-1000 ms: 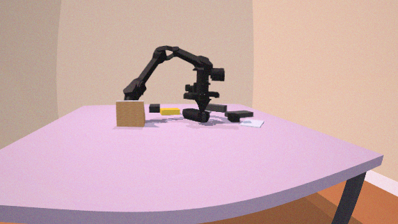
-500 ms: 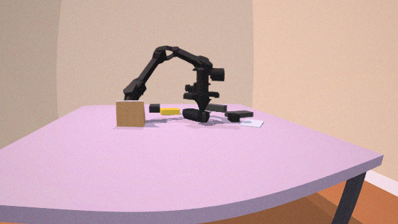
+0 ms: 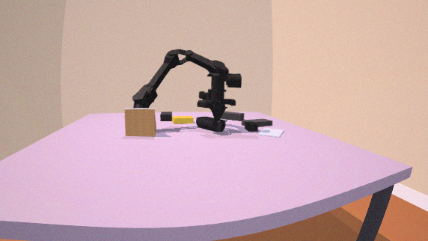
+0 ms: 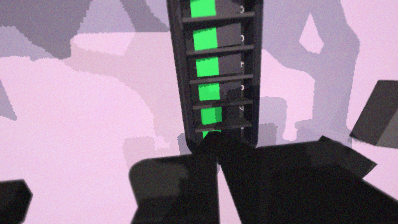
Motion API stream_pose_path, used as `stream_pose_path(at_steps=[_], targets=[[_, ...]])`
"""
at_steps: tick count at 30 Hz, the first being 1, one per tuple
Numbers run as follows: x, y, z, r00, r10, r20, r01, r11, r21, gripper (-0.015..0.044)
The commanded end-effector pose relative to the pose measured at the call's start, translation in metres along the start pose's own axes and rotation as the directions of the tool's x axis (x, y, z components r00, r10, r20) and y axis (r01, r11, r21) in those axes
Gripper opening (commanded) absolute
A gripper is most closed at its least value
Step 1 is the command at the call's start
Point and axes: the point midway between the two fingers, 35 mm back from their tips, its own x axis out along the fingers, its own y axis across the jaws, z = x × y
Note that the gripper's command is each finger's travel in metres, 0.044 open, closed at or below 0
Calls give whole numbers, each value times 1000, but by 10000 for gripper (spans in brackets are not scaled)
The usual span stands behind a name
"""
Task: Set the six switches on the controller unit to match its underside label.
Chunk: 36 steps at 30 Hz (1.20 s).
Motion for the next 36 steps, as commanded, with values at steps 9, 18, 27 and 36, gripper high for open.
stream_pose_path(at_steps=[9, 18, 27, 36], targets=[[-45, 1, 0, 1000, 8, 2, -8, 1000, -2, 0], [-49, -8, 51, 1000, 7, 4, -7, 1000, 21, 0], [-49, -8, 51, 1000, 7, 4, -7, 1000, 21, 0], [-20, -53, 51, 1000, 4, 5, -5, 1000, 19, 0]])
